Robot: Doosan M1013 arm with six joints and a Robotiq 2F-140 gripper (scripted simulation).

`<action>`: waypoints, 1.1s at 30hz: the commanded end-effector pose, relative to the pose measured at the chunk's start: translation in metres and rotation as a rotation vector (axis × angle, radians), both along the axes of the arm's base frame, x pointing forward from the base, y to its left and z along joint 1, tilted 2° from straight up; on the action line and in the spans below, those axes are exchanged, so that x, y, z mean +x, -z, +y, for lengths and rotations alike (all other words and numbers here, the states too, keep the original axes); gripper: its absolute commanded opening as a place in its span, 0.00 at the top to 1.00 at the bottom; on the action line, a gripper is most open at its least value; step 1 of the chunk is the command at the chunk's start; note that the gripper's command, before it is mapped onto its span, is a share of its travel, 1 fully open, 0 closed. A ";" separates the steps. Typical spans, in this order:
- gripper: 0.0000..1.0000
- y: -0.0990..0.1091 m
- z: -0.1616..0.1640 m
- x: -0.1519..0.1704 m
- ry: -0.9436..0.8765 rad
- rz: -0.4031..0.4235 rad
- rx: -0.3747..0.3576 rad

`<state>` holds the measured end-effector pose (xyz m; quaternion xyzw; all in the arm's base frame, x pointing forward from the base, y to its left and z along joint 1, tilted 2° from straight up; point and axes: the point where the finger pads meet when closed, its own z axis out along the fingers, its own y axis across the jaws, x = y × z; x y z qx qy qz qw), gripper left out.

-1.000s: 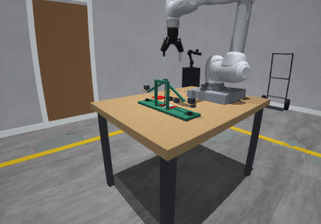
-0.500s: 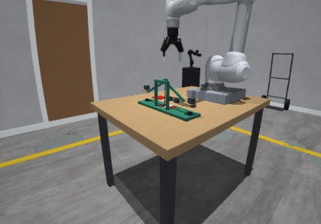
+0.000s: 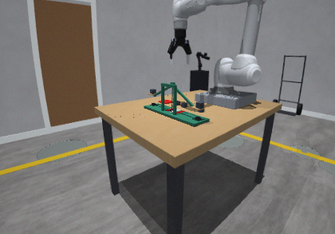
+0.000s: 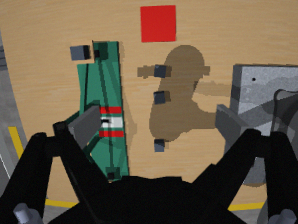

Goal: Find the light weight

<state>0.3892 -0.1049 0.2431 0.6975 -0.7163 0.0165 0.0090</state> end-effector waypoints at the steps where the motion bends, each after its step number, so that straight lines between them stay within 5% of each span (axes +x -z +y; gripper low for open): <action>1: 0.00 0.000 0.000 0.000 0.000 0.000 0.000; 33: 0.00 0.000 -0.003 0.000 0.000 0.000 0.000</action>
